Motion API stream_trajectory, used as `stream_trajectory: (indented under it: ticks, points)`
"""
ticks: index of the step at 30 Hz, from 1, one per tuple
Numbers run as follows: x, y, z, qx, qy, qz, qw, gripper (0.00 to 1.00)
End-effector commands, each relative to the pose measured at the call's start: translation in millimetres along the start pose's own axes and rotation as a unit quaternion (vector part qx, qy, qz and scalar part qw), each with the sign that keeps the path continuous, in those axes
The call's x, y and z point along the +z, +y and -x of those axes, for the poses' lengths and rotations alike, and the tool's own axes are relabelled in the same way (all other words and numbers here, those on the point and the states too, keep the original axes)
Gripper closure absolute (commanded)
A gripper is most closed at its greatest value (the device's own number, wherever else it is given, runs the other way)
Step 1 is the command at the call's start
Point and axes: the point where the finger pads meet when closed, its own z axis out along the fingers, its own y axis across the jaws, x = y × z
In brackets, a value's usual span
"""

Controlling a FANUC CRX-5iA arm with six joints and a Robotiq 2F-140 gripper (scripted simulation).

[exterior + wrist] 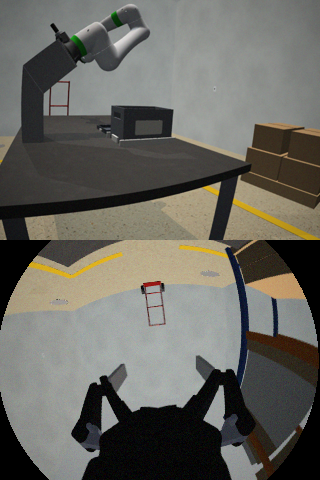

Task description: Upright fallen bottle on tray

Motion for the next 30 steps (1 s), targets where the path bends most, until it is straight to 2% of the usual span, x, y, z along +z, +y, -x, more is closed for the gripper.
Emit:
stream_trajectory:
  ticks: [1, 4, 5, 7, 10, 11, 13, 17, 21, 24, 27, 28, 30]
  points:
    - [-10, -3, -16, -0.061, 0.021, 0.045, 0.997, 0.0]
    - [-24, -7, -33, -0.115, 0.038, 0.08, 0.989, 0.0]
    - [-24, -7, -34, -0.116, 0.039, 0.081, 0.989, 0.0]
    - [-39, -11, -50, -0.161, 0.053, 0.11, 0.979, 0.0]
    - [-43, -12, -55, -0.174, 0.057, 0.118, 0.976, 0.0]
    - [-60, -16, -72, -0.216, 0.072, 0.145, 0.963, 0.0]
    - [-67, -18, -78, -0.233, 0.077, 0.156, 0.957, 0.0]
    - [-95, -25, -104, -0.291, 0.098, 0.195, 0.932, 0.0]
    - [-127, -35, -131, -0.347, 0.12, 0.234, 0.9, 0.0]
    - [-158, -45, -156, -0.395, 0.14, 0.27, 0.867, 0.0]
    - [-162, -47, -159, -0.4, 0.142, 0.274, 0.863, 0.0]
    - [-193, -58, -180, -0.439, 0.16, 0.306, 0.83, 0.0]
    - [-201, -61, -186, -0.449, 0.165, 0.314, 0.821, 0.0]
